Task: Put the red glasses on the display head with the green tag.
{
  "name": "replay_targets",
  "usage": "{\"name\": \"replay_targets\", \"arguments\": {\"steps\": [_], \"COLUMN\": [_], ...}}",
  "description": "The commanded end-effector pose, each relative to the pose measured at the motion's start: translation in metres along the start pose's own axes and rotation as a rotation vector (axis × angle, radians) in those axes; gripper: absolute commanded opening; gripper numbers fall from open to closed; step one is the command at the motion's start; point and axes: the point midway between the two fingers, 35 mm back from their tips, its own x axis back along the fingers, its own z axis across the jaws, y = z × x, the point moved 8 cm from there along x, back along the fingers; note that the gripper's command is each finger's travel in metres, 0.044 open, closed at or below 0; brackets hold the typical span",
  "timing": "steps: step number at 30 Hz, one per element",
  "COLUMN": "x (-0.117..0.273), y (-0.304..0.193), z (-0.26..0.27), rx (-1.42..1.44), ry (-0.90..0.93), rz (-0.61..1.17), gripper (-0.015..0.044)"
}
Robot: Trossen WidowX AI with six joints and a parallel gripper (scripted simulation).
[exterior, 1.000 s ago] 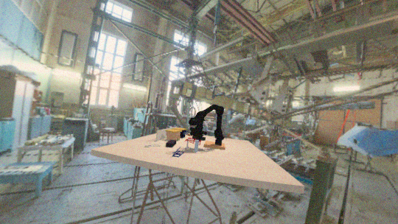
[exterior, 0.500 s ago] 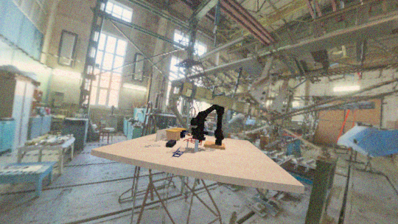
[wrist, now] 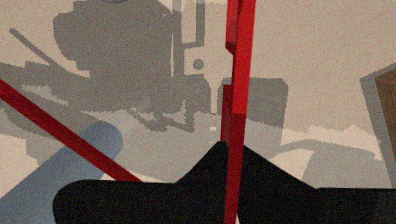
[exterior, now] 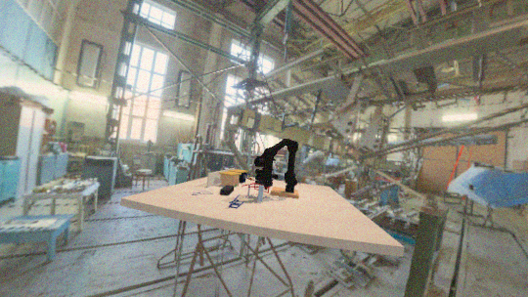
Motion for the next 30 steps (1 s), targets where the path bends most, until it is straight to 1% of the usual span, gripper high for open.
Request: {"name": "replay_targets", "arguments": {"steps": [1,30], "x": [0.0005,0.0005], "y": [-0.0038,-0.0049], "z": [-0.0016,-0.0020], "rx": [-0.001,-0.001], "ry": [0.005,0.005], "rz": [0.007,0.007], "gripper": [0.0000,0.0000]}}
